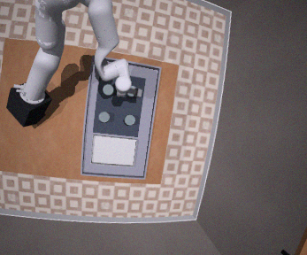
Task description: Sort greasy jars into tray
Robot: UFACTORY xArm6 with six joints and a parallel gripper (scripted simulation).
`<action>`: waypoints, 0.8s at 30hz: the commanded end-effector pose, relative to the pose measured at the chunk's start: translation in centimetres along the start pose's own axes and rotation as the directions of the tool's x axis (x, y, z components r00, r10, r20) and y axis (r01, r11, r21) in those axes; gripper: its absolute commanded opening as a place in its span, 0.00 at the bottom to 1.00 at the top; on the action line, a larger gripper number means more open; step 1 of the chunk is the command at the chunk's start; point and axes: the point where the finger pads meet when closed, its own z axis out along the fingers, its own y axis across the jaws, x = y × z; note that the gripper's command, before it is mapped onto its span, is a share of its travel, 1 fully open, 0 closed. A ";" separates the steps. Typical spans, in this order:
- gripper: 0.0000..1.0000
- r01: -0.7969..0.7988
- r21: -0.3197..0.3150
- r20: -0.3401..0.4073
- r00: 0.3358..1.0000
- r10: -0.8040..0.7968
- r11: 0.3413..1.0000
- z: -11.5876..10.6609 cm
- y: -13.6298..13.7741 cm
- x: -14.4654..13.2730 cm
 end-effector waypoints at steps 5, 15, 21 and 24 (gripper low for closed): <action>0.00 0.001 0.000 -0.002 1.000 -0.001 1.000 -3.9 0.0 0.1; 0.00 0.001 0.000 -0.002 1.000 -0.001 1.000 -7.7 0.0 0.1; 0.00 0.001 0.000 -0.002 1.000 -0.001 1.000 -7.7 4.8 -0.6; 0.00 0.001 0.000 -0.002 1.000 -0.001 1.000 -7.7 5.7 -0.7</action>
